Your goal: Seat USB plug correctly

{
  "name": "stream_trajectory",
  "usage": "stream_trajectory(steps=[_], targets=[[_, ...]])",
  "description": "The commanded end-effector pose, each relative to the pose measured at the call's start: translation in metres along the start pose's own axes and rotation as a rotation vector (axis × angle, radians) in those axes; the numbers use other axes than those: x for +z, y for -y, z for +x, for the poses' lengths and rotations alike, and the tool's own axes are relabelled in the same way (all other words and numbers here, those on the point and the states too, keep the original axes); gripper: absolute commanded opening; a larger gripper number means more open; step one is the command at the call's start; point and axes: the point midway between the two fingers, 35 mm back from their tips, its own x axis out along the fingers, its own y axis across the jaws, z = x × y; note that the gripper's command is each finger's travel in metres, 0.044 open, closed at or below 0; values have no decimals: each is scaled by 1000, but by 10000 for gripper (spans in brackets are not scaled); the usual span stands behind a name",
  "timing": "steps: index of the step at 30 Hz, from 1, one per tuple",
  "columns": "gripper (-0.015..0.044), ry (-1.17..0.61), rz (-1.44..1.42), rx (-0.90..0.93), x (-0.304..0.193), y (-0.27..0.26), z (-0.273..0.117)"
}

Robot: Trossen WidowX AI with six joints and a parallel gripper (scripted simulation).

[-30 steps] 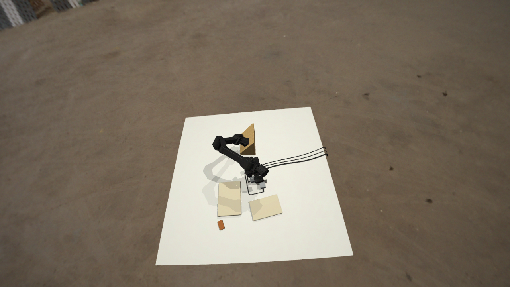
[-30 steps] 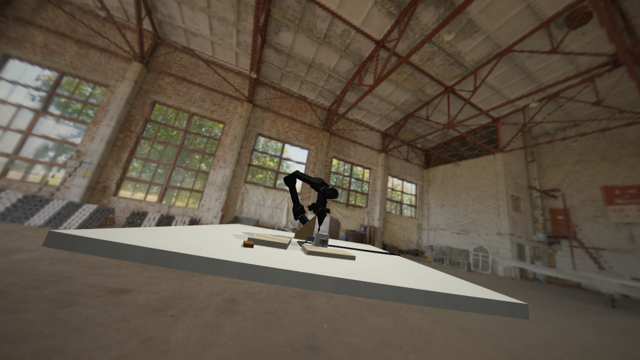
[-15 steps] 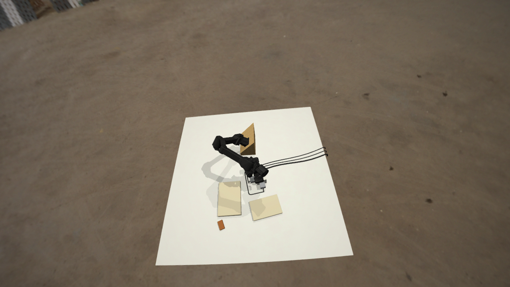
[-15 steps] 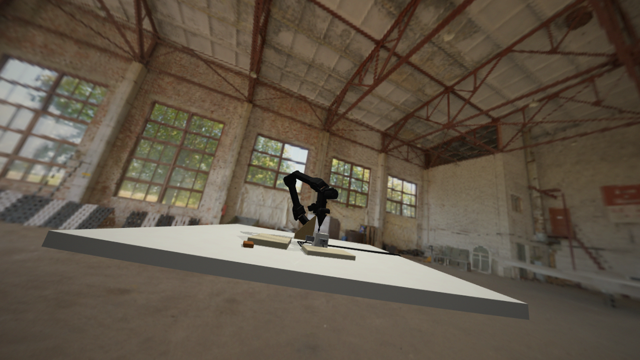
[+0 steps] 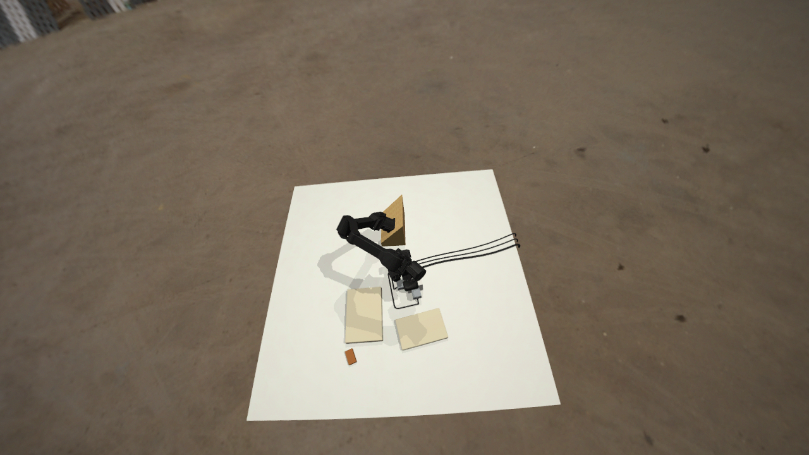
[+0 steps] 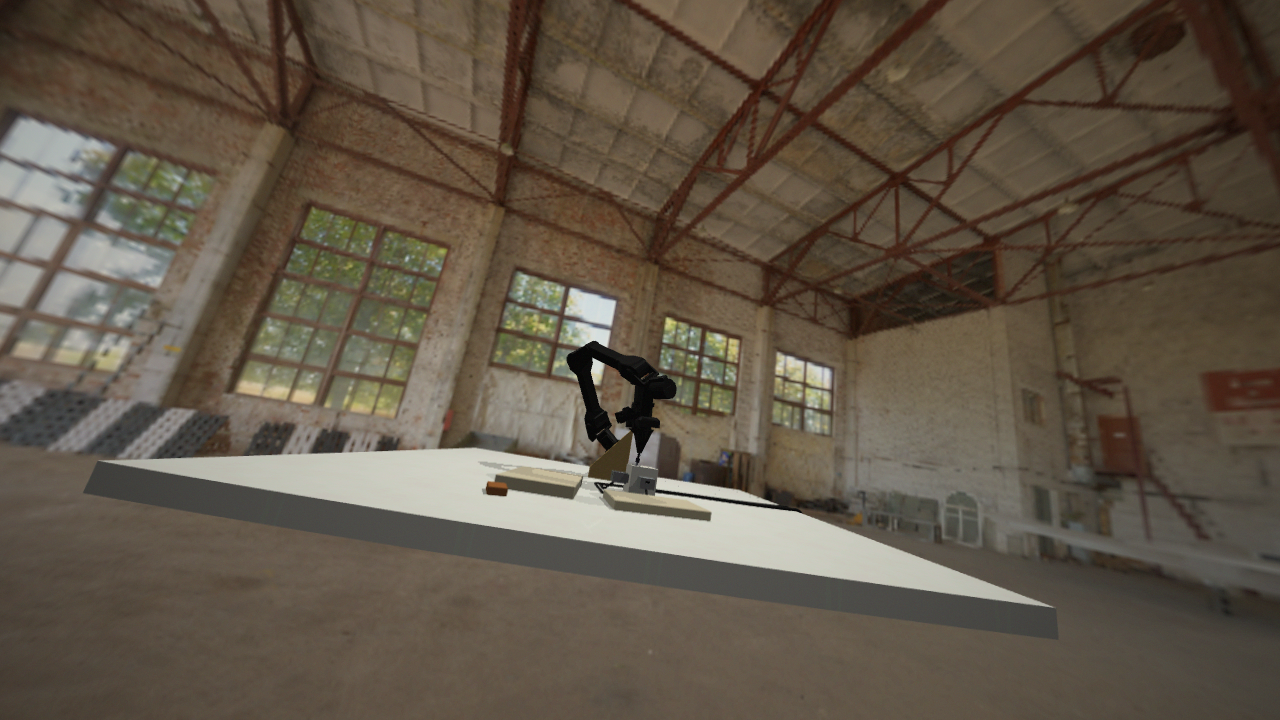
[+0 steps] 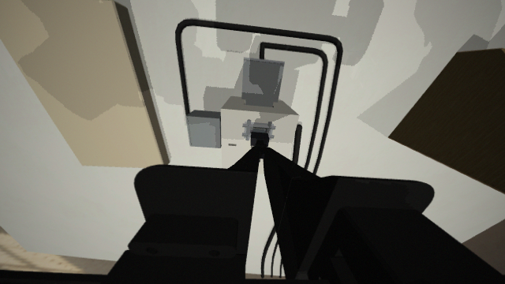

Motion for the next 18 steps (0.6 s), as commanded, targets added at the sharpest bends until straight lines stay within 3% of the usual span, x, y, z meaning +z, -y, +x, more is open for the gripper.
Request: stream_trajectory(steps=[1,18], targets=[[0,2,-3,3,0,0,1],[0,2,-3,3,1,0,3]])
